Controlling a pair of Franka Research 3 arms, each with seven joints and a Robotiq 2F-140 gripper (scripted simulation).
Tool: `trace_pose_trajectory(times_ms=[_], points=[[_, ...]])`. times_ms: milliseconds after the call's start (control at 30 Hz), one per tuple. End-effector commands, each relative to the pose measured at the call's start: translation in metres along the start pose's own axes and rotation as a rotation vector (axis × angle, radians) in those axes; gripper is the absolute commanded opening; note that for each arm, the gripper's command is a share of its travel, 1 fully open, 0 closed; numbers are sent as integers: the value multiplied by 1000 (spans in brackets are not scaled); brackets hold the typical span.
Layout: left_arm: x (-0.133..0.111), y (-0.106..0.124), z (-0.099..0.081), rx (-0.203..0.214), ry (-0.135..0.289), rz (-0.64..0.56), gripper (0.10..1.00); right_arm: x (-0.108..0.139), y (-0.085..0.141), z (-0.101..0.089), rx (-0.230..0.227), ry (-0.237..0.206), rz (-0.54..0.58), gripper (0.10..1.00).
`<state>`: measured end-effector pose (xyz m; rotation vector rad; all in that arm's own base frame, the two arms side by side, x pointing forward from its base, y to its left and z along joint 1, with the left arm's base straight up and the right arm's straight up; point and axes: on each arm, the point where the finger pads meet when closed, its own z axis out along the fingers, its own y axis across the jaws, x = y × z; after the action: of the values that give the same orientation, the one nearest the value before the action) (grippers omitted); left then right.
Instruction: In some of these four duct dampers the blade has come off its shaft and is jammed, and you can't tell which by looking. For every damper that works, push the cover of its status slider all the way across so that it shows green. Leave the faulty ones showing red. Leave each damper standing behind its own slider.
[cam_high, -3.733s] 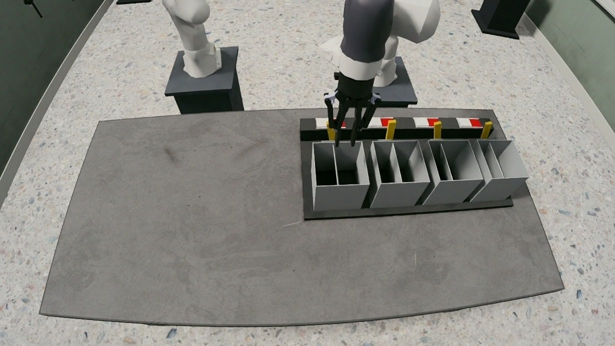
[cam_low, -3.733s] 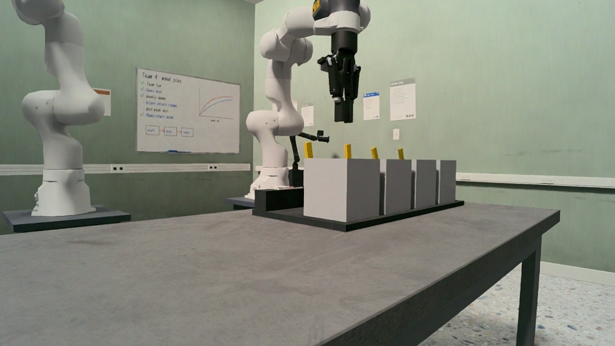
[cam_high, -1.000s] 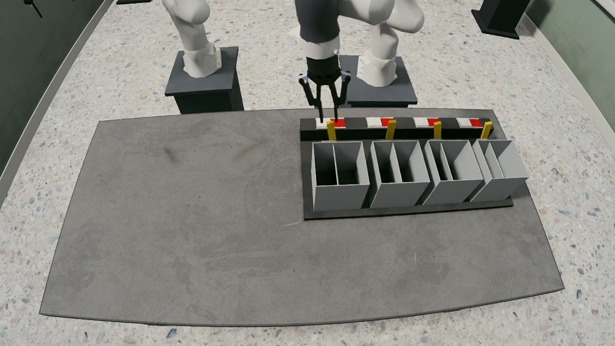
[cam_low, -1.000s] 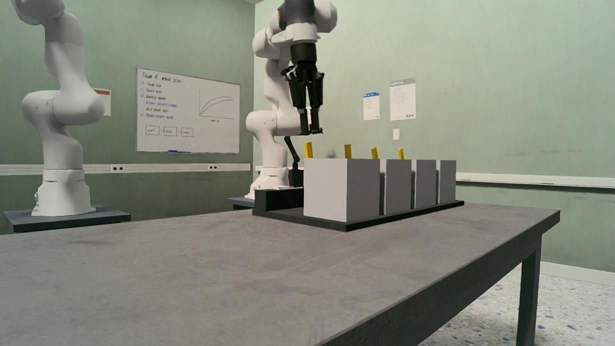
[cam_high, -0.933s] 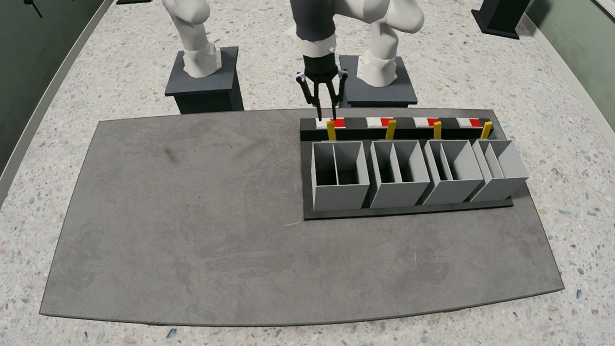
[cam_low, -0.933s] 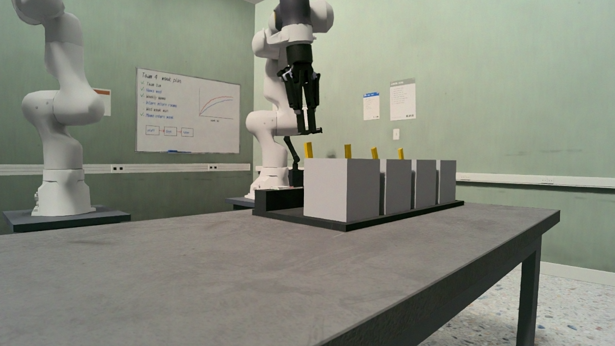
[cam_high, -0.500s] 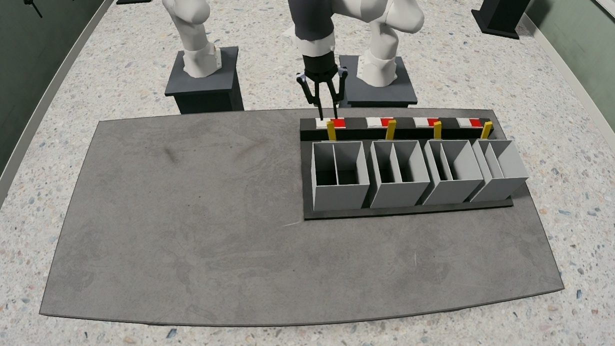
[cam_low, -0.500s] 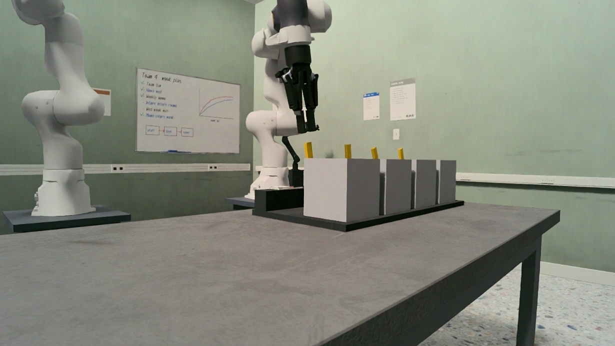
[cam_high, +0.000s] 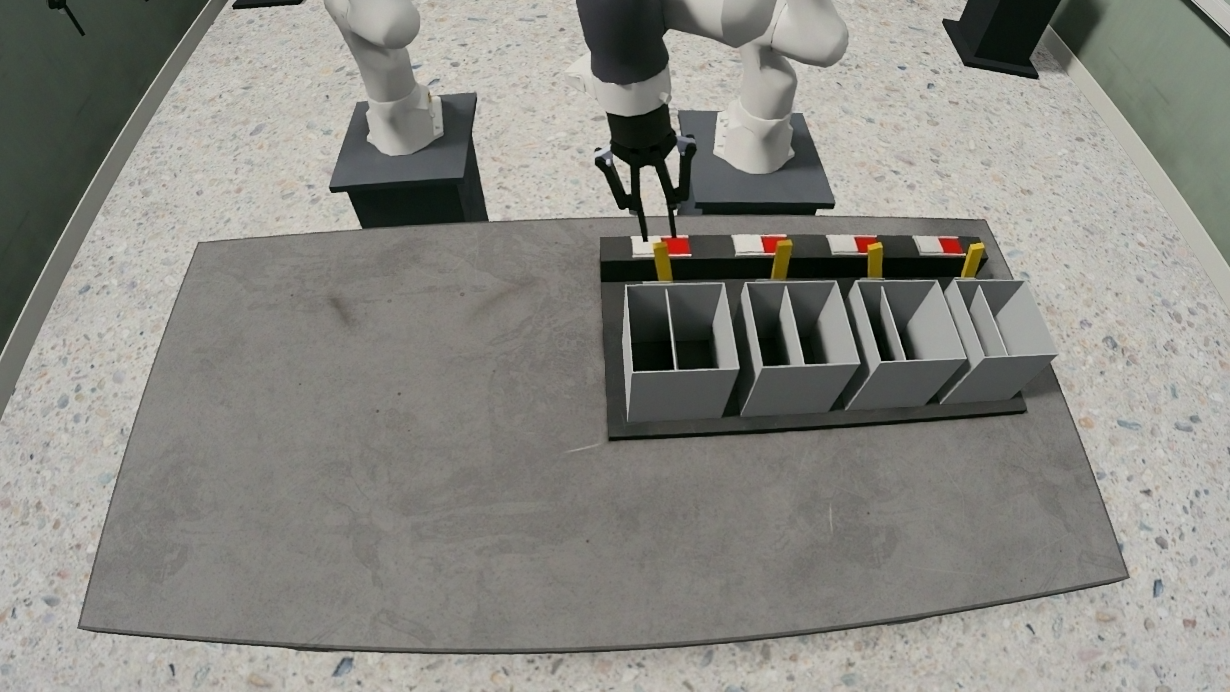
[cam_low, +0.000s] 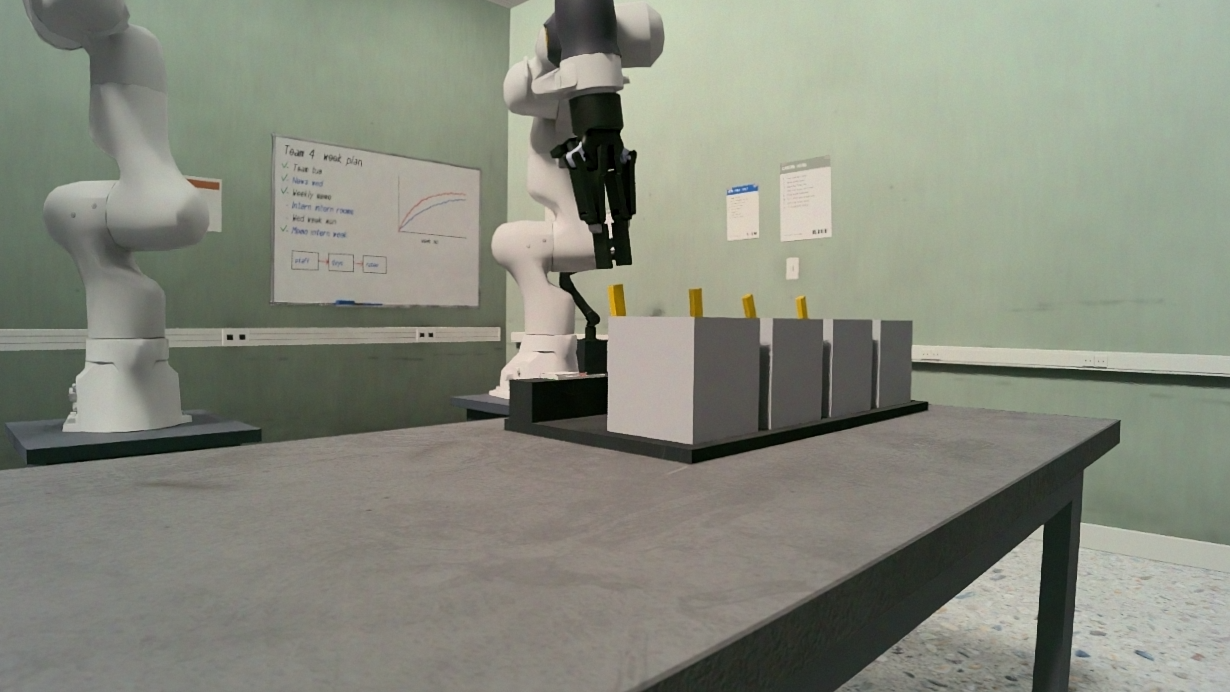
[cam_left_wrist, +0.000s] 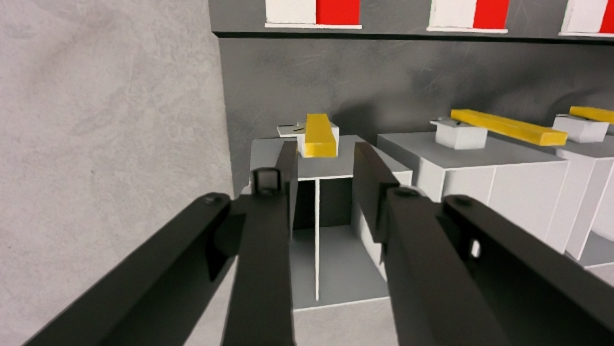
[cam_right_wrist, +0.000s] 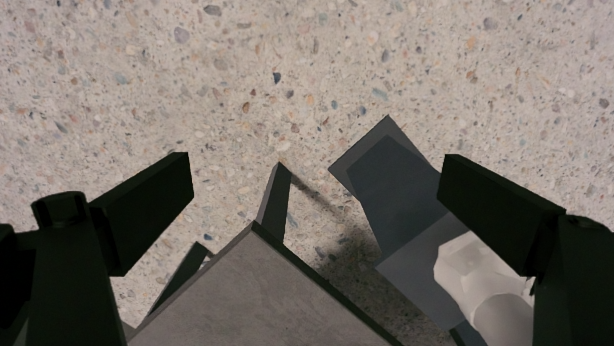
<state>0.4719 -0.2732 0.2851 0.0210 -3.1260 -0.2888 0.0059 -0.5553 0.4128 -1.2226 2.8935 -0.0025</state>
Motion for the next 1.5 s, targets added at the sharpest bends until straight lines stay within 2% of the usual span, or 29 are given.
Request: trace_pose_trajectory(times_ms=[0,467,967,1467], points=[[-1,0,4,1,1,-11,303,0,1,0,-2,0,4,1000],[0,0,25,1,1,-11,303,0,1,0,-2,0,4,1000],[1,0,63,1,1,-11,303,0,1,0,-2,0,4,1000],[1,0,82,1,1,-11,303,0,1,0,-2,0,4,1000]])
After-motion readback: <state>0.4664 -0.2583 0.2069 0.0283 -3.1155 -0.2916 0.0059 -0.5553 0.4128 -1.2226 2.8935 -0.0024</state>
